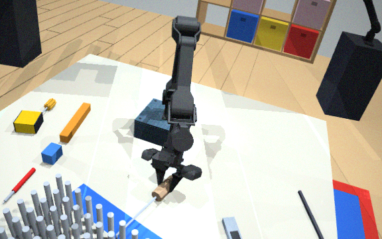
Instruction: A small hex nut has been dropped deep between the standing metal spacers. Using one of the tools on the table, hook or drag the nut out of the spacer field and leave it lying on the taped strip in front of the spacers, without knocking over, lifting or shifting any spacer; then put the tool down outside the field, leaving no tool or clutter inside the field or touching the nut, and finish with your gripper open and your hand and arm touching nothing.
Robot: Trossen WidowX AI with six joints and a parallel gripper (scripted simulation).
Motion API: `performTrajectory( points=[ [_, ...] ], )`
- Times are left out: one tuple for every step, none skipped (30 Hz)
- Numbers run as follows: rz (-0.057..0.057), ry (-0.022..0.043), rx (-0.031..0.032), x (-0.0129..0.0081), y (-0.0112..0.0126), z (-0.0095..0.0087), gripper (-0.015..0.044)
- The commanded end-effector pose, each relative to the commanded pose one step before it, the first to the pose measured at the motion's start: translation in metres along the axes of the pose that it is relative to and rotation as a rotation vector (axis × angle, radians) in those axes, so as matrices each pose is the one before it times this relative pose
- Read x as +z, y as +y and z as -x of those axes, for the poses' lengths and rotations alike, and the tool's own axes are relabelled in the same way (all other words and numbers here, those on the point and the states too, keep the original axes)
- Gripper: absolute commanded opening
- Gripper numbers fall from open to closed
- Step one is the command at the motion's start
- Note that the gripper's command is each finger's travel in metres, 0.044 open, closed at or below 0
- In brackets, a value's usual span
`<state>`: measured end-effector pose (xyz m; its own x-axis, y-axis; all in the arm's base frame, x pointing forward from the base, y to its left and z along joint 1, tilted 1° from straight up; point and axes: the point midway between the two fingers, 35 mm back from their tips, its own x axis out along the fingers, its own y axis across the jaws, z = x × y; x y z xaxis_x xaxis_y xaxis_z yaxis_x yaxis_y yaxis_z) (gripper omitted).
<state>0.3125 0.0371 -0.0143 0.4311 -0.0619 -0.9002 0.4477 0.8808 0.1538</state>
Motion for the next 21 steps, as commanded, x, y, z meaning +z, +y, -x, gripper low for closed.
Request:
performTrajectory(
  points=[
    [0.003, -0.00068, 0.0053, 0.00564, 0.00182, -0.00216, 0.0],
    [0.0, -0.00007, -0.00002, 0.00073, 0.00001, -0.00031, 0.0],
    [0.0, -0.00007, -0.00002, 0.00071, 0.00001, -0.0003, 0.0],
    [0.0, -0.00007, -0.00002, 0.00071, 0.00001, -0.0003, 0.0],
    [0.0, -0.00007, -0.00002, 0.00071, 0.00001, -0.00031, 0.0],
    [0.0, -0.00007, -0.00002, 0.00071, 0.00001, -0.00031, 0.0],
    [0.0, -0.00007, -0.00002, 0.00071, 0.00001, -0.00031, 0.0],
    [0.0, -0.00007, -0.00002, 0.00071, 0.0, -0.00031, 0.0],
    [0.0, -0.00007, -0.00002, 0.00071, 0.0, -0.00031, 0.0],
    [0.0, -0.00007, -0.00002, 0.00071, 0.0, -0.00031, 0.0],
    [0.0, -0.00007, -0.00002, 0.00071, 0.0, -0.00031, 0.0],
    [0.0, -0.00008, -0.00002, 0.00071, 0.0, -0.00031, 0.0],
    [0.0, -0.00008, -0.00002, 0.00071, 0.0, -0.00031, 0.0],
    [0.0, -0.00008, -0.00002, 0.00071, 0.0, -0.00031, 0.0],
    [0.0, -0.00008, -0.00002, 0.00071, 0.0, -0.00031, 0.0],
    [0.0, -0.00008, -0.00002, 0.00071, 0.0, -0.0003, 0.0],
    [0.0, -0.00008, -0.00002, 0.00069, 0.0, -0.0003, 0.0],
    [0.0, -0.00008, -0.00002, 0.00069, 0.0, -0.0003, 0.0],
    [0.0, -0.00008, -0.00002, 0.00069, 0.0, -0.0003, 0.0],
    [0.0, -0.00008, -0.00002, 0.00069, 0.0, -0.0003, 0.0],
    [0.0, -0.00008, -0.00002, 0.00069, 0.0, -0.0003, 0.0]
  ],
)
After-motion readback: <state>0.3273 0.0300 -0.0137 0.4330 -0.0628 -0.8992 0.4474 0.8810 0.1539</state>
